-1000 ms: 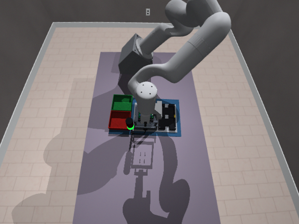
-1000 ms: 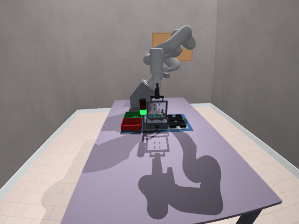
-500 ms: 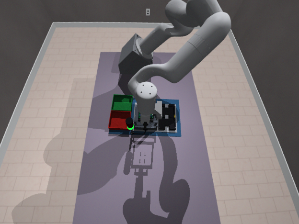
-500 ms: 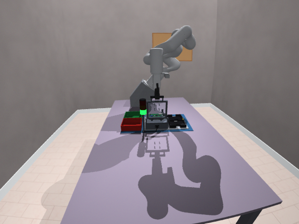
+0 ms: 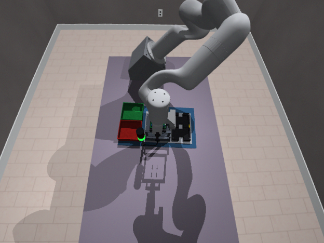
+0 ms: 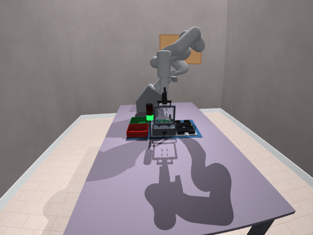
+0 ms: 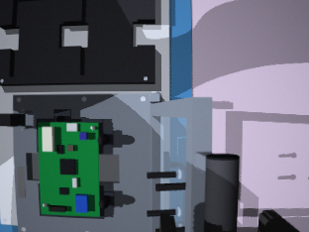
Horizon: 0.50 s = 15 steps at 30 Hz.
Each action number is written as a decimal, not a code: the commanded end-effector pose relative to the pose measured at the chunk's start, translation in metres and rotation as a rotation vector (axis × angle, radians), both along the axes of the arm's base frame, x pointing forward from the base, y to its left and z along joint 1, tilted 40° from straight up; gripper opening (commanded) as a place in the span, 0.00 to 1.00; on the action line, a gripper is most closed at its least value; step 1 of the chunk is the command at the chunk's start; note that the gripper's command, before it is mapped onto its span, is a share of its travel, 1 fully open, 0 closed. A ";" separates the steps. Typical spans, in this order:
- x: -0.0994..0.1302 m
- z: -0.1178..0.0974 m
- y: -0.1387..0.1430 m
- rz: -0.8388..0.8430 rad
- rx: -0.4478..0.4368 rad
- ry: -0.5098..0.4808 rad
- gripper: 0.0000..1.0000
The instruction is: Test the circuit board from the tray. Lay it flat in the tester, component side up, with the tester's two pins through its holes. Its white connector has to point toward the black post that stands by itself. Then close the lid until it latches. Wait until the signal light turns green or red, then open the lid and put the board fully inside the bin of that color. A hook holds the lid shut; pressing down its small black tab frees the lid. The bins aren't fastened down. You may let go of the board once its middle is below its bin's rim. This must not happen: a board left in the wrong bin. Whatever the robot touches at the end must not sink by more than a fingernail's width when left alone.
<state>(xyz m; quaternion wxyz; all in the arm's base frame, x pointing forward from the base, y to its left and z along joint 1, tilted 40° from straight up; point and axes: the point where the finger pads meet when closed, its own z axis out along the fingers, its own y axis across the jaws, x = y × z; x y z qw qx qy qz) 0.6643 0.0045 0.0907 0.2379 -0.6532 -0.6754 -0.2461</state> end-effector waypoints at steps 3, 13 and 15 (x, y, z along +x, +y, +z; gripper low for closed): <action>0.001 0.001 -0.001 -0.001 0.000 -0.002 0.52; 0.001 0.006 -0.005 -0.001 0.000 -0.002 0.52; 0.001 0.010 -0.008 -0.001 0.000 -0.002 0.52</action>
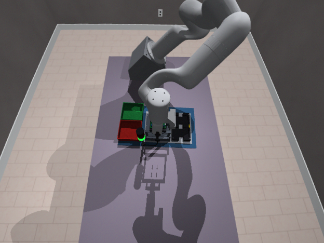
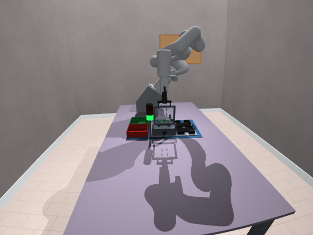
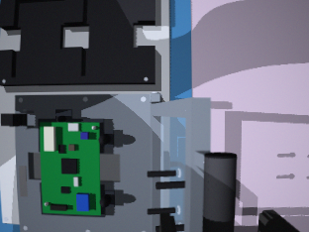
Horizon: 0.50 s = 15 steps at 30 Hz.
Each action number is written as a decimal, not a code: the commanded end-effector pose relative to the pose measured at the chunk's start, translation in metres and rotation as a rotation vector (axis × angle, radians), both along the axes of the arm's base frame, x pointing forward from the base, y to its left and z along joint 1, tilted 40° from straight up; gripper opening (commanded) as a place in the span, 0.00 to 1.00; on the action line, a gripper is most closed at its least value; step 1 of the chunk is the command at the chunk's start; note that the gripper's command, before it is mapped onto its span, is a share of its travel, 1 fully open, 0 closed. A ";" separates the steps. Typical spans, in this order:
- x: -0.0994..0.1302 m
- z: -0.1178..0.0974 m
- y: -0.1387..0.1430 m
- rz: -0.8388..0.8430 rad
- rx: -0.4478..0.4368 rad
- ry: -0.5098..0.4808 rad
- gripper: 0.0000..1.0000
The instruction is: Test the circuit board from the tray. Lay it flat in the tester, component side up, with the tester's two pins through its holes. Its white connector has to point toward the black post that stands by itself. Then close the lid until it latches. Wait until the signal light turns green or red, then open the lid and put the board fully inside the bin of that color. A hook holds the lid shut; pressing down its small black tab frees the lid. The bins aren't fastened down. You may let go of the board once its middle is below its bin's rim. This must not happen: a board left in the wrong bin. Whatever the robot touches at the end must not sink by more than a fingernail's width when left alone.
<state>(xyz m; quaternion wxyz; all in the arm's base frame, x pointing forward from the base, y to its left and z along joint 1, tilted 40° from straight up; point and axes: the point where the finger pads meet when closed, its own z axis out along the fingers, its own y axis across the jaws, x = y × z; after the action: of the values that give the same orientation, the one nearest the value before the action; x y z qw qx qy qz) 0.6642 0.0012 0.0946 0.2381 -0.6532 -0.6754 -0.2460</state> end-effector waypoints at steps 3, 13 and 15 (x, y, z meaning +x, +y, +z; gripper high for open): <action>0.001 0.014 -0.011 -0.001 -0.001 -0.002 0.52; 0.001 0.034 -0.028 -0.001 -0.001 -0.002 0.52; 0.001 0.037 -0.031 -0.001 -0.001 -0.002 0.52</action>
<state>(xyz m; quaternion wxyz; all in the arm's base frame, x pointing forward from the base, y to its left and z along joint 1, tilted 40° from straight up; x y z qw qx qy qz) 0.6644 -0.0250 0.1257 0.2378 -0.6532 -0.6754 -0.2462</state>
